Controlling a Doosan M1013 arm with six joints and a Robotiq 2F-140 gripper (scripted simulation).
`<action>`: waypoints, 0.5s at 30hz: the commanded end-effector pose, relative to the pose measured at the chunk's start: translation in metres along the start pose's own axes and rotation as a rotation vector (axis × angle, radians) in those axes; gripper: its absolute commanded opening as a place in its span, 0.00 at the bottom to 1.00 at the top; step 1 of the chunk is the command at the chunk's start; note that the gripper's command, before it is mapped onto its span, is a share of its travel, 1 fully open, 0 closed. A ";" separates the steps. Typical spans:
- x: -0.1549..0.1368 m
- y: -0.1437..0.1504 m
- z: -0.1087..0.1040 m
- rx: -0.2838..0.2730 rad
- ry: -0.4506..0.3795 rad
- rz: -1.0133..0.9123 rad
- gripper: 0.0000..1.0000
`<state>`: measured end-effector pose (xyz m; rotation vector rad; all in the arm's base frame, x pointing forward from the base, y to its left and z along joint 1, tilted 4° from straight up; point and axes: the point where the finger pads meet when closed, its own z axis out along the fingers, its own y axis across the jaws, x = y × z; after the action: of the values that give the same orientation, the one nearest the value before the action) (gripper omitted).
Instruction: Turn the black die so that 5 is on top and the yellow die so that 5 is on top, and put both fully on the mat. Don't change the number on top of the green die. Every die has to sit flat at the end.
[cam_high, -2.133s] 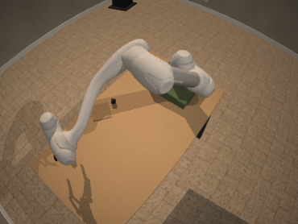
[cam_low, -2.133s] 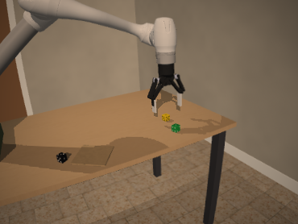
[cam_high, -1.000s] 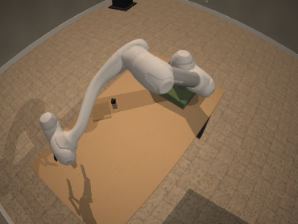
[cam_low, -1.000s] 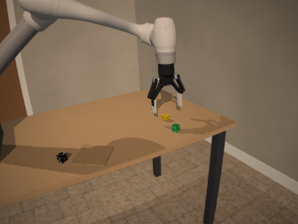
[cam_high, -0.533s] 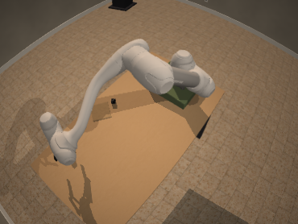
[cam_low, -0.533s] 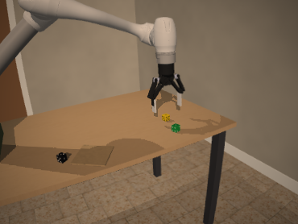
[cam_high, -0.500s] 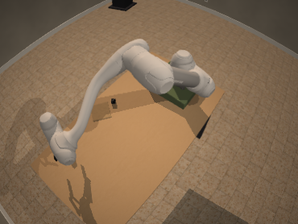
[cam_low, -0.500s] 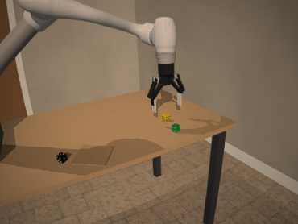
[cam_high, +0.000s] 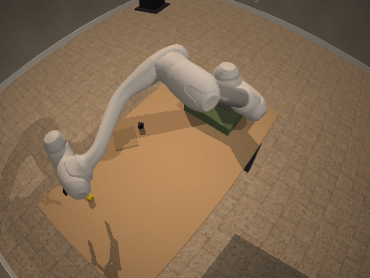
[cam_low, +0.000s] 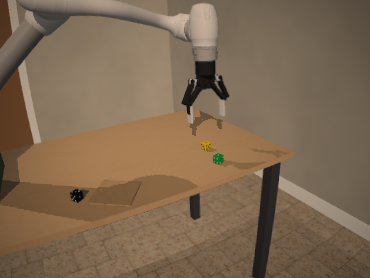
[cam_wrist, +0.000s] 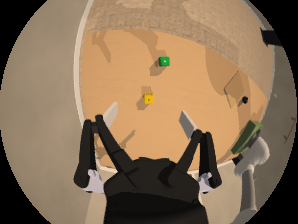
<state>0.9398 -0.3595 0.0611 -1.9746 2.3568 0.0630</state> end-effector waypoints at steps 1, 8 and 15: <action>0.001 0.000 -0.017 -0.001 0.005 0.001 1.00; 0.001 0.000 -0.018 -0.001 0.005 0.001 1.00; 0.001 0.000 -0.018 -0.001 0.005 0.001 1.00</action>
<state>0.9398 -0.3595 0.0747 -1.9763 2.3558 0.0643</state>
